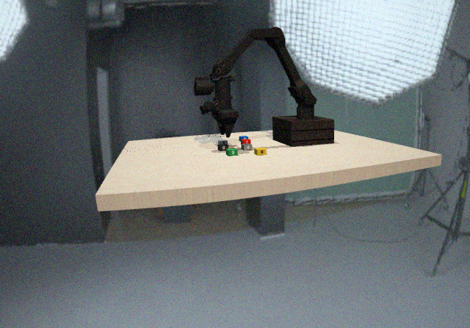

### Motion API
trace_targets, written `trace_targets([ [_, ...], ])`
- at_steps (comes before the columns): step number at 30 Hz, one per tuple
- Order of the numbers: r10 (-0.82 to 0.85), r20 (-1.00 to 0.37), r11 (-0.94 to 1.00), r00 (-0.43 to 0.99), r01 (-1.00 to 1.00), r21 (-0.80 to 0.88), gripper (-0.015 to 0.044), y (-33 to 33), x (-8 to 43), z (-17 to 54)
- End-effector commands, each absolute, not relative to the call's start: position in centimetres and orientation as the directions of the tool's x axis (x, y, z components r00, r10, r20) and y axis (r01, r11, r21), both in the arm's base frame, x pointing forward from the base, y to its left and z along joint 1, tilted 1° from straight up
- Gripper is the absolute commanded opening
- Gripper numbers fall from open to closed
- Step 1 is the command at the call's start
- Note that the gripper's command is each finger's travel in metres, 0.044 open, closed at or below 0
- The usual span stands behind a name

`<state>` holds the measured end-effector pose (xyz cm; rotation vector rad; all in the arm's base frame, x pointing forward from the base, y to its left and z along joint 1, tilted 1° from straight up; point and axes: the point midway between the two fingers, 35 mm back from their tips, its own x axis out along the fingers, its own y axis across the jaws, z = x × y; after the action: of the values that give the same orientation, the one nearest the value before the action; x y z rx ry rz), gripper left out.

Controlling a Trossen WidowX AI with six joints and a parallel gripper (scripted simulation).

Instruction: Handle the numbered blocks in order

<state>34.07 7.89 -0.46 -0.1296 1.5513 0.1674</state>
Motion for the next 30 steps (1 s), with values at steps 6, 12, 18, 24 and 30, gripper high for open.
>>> trace_targets([
  [6, 0.027, -0.999, 0.983, 0.024, -0.184, 0.022, 0.0400, 8.0, 34.2, -1.2],
  [12, 0.027, -0.999, 0.983, 0.024, -0.184, 0.022, 0.0400, 8.0, 34.2, -2.1],
  [18, 0.027, -0.999, 0.983, 0.024, -0.184, 0.023, 0.0400, 8.0, 34.2, -3.0],
  [24, 0.027, -0.999, 0.983, 0.024, -0.184, 0.023, 0.0400, 8.1, 34.2, -4.0],
  [30, 0.027, -0.999, 0.983, 0.024, -0.184, 0.023, 0.0400, 8.1, 34.2, -4.8],
])
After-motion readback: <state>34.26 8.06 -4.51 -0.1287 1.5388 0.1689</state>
